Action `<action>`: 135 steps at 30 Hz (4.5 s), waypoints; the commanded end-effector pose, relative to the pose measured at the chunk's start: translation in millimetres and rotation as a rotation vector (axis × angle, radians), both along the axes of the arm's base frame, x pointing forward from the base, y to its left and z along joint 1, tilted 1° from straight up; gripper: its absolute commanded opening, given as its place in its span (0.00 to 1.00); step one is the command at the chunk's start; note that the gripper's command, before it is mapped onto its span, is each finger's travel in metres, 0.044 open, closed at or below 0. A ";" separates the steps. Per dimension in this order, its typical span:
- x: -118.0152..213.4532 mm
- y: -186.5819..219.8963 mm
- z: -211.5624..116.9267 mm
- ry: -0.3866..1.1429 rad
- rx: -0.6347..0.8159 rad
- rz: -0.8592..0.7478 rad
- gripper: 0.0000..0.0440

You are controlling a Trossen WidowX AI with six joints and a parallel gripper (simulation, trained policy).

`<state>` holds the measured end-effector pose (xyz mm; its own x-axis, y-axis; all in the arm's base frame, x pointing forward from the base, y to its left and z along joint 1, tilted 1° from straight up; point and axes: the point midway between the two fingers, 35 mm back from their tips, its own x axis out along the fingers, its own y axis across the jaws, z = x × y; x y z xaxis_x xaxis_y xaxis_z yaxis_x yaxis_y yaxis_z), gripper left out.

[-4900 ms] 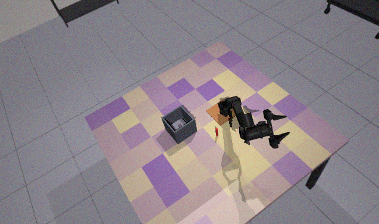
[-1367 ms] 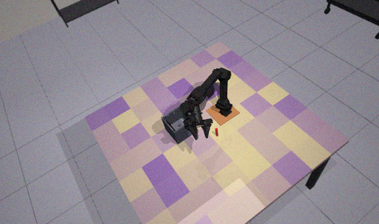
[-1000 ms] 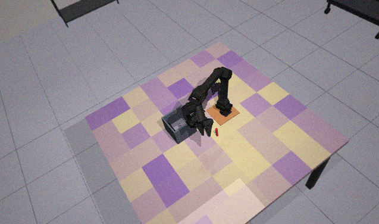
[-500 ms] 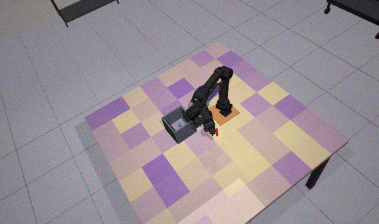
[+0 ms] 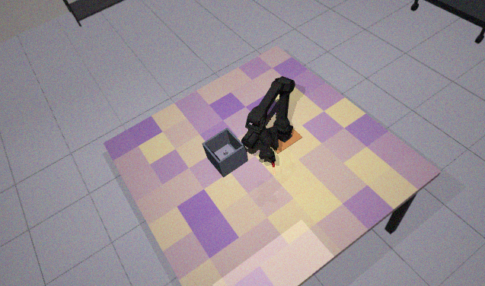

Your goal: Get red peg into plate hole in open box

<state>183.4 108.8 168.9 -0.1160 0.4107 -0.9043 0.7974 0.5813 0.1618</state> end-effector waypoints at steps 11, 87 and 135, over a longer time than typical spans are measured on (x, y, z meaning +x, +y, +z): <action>-23.2 -10.7 -34.7 0.142 -0.160 -0.163 1.00; 26.2 -85.1 52.5 -0.301 -0.184 -0.413 0.00; 82.9 -213.2 22.8 -0.218 -0.275 -0.517 0.00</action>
